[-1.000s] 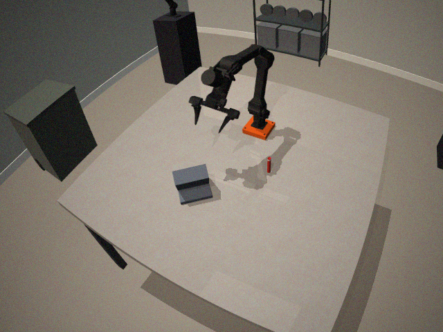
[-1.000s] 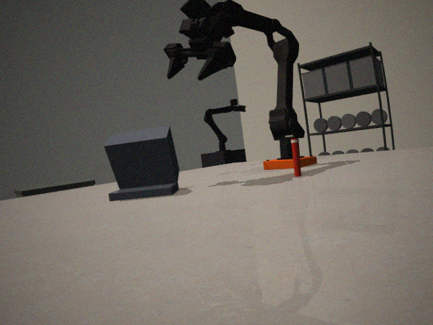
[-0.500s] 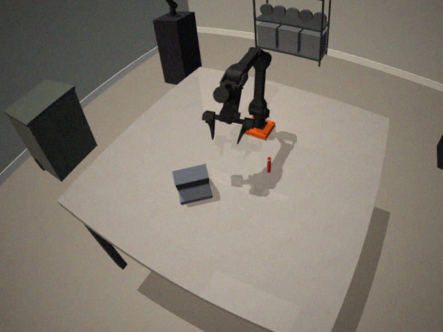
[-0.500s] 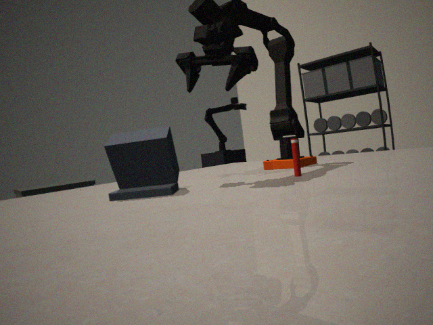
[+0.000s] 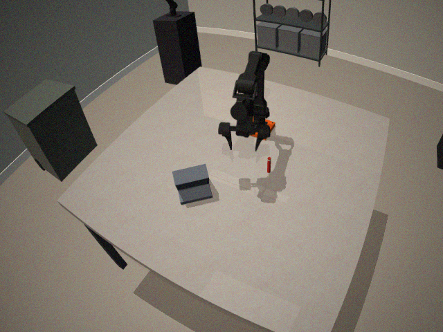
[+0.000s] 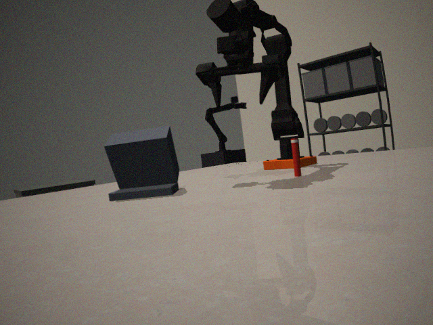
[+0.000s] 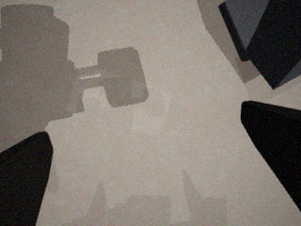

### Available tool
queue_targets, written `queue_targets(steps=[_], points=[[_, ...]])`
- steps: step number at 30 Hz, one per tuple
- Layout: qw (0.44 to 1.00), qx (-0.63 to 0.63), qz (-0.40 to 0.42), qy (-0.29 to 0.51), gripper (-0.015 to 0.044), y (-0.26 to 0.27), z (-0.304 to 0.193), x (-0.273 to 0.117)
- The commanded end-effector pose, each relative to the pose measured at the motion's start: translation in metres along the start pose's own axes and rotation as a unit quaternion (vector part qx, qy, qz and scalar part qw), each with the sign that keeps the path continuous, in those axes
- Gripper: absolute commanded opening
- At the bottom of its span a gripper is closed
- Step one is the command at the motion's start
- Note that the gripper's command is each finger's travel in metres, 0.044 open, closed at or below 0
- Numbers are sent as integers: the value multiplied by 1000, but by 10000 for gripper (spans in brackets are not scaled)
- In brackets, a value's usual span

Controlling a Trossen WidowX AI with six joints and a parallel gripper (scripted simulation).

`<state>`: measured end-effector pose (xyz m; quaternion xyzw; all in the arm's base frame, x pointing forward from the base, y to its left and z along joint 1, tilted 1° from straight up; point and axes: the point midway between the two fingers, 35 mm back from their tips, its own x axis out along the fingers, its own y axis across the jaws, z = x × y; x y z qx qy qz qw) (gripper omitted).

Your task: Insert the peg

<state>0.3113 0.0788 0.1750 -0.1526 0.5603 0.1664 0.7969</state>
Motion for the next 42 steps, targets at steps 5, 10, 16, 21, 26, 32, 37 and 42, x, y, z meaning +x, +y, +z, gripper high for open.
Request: queue_targets(steps=[5, 10, 16, 21, 26, 32, 37, 42], points=[[998, -15, 25, 47, 440, 33, -11, 16], [996, -26, 36, 76, 440, 53, -18, 24], [992, -39, 46, 109, 440, 76, -29, 31], [988, -50, 50, 136, 440, 95, -38, 37], [986, -56, 52, 150, 440, 103, -43, 39], [986, -56, 52, 150, 440, 104, -44, 45], [986, -56, 52, 150, 440, 104, -46, 53], [986, -56, 52, 150, 440, 105, -48, 61]])
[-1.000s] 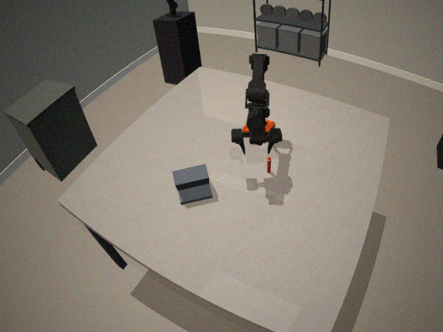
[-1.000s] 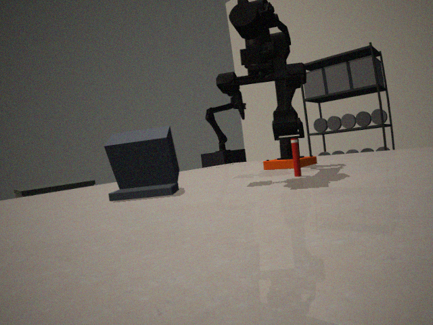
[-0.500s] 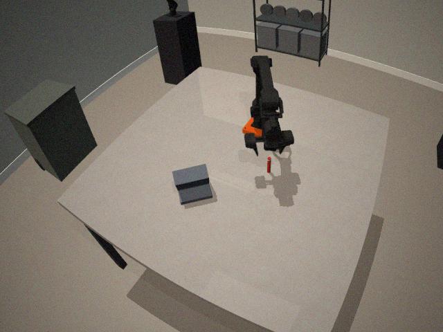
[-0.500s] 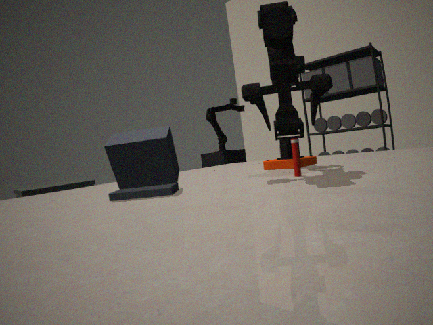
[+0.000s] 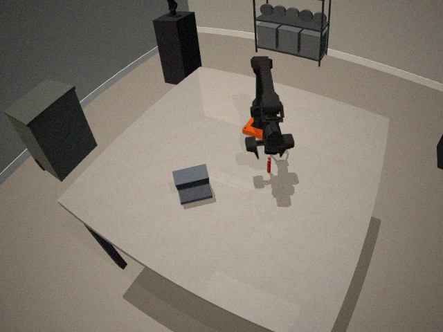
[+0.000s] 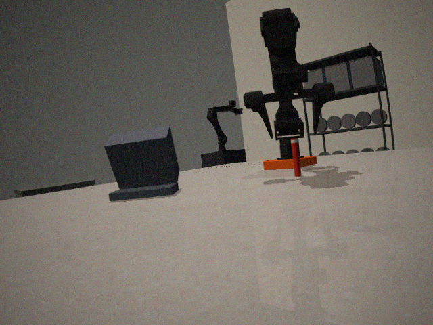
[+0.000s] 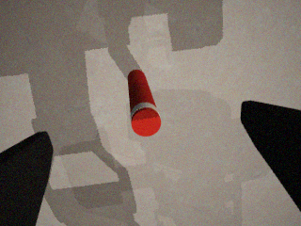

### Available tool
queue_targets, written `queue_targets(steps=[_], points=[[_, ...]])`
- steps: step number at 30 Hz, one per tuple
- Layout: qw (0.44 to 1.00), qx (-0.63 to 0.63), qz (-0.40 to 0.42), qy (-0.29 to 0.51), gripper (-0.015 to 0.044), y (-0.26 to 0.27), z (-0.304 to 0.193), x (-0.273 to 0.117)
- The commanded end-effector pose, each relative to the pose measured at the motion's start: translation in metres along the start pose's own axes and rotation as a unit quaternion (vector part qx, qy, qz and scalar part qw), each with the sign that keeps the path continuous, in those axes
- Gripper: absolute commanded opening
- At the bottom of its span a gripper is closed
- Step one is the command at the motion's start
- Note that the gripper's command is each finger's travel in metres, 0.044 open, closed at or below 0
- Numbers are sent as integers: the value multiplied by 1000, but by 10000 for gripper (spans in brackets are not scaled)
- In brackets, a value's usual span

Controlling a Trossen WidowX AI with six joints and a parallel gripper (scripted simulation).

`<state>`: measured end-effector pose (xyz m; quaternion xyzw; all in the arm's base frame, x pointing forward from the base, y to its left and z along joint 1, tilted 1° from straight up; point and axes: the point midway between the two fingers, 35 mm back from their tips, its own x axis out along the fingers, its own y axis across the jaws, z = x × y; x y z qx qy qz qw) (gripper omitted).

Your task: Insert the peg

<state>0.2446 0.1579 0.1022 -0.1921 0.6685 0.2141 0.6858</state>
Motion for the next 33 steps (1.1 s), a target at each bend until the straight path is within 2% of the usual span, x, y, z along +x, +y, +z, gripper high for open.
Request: queue_targets(steps=[1, 28, 33], points=[[1000, 1, 1, 2, 440, 0, 0, 8], [1000, 1, 1, 2, 440, 0, -2, 47], [1000, 0, 0, 2, 309, 0, -1, 44]])
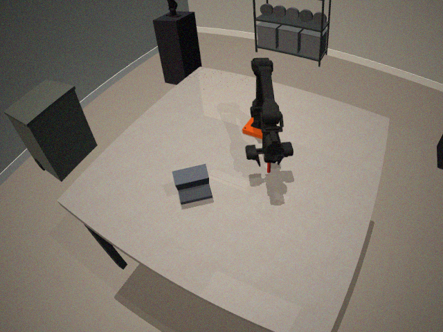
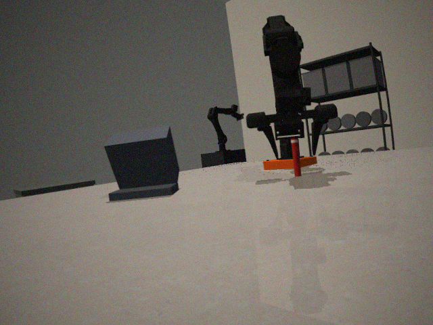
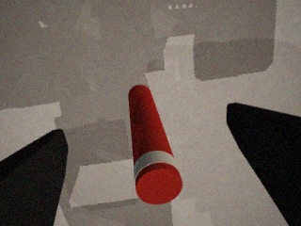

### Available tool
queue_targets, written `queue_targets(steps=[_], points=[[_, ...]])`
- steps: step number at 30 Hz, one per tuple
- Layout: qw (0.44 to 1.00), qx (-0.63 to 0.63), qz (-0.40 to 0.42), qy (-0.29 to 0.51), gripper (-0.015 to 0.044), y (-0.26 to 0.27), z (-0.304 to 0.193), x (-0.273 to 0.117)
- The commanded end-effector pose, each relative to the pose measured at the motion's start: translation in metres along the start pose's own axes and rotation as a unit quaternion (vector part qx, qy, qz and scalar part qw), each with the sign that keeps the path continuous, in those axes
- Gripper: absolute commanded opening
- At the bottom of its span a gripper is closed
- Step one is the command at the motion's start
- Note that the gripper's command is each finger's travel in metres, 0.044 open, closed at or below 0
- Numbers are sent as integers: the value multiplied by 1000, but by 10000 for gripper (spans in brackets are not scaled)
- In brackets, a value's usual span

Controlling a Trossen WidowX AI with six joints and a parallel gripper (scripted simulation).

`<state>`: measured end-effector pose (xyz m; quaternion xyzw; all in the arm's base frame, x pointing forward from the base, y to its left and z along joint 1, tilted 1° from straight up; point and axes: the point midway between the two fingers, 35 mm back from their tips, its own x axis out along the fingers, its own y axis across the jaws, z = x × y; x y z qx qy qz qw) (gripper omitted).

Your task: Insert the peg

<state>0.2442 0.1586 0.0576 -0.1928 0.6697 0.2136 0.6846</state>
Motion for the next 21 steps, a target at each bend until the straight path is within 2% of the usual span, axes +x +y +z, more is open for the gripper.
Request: queue_targets(steps=[1, 10, 17, 21], points=[[1000, 0, 0, 0, 282, 0, 0, 0], [1000, 0, 0, 0, 46, 0, 0, 0], [1000, 0, 0, 0, 0, 0, 0, 0], [1000, 0, 0, 0, 0, 0, 1, -7]])
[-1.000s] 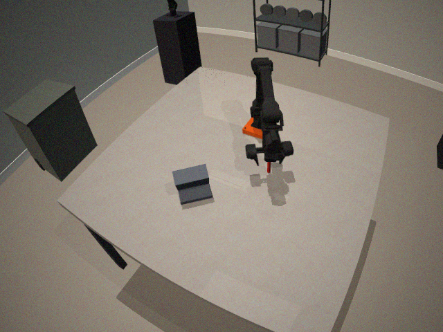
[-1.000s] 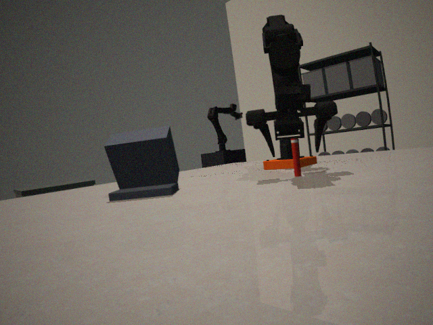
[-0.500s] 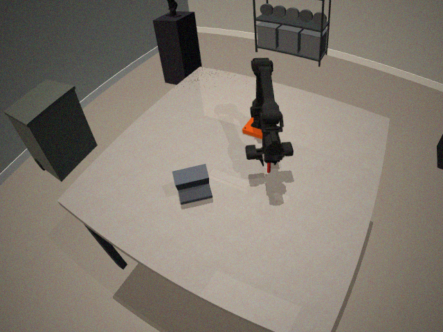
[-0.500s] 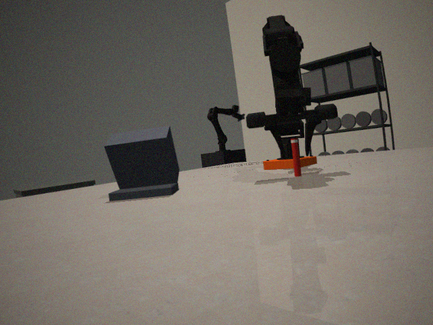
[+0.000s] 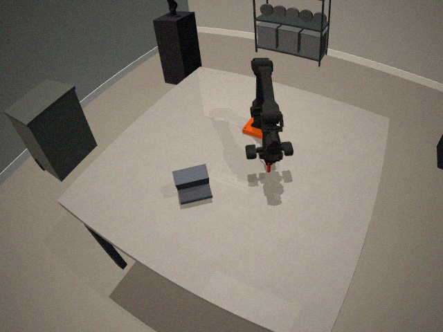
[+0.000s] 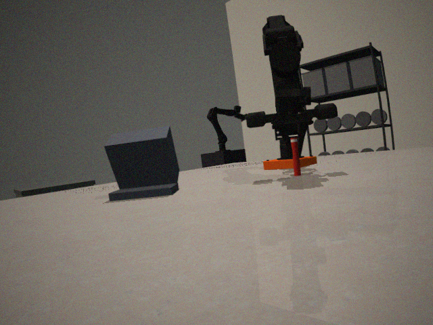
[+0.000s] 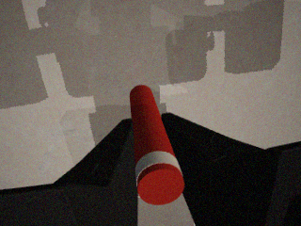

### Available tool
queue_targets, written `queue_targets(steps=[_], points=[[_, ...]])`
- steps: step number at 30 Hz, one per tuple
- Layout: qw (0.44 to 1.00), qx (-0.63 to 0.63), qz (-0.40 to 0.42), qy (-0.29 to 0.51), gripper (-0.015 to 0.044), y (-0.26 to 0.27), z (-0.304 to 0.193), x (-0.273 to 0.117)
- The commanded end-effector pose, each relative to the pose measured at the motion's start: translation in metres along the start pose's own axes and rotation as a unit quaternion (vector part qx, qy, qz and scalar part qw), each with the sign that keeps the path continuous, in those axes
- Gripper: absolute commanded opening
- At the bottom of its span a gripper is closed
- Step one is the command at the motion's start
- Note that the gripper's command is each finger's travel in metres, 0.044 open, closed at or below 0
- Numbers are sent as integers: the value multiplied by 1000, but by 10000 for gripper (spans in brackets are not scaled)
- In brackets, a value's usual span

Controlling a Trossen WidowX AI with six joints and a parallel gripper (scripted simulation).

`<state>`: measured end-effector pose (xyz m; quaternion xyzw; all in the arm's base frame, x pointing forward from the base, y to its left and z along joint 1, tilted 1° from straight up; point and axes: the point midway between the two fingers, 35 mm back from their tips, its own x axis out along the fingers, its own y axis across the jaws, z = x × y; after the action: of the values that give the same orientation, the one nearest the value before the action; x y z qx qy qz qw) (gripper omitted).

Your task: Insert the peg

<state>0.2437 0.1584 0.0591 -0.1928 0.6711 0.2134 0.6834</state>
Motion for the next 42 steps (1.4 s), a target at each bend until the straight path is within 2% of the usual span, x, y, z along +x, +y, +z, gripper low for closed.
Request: queue_targets(steps=[1, 20, 42], points=[[1000, 0, 0, -2, 0, 0, 2, -8], [1000, 1, 1, -2, 0, -1, 3, -76], [997, 68, 33, -2, 0, -18, 8, -76]])
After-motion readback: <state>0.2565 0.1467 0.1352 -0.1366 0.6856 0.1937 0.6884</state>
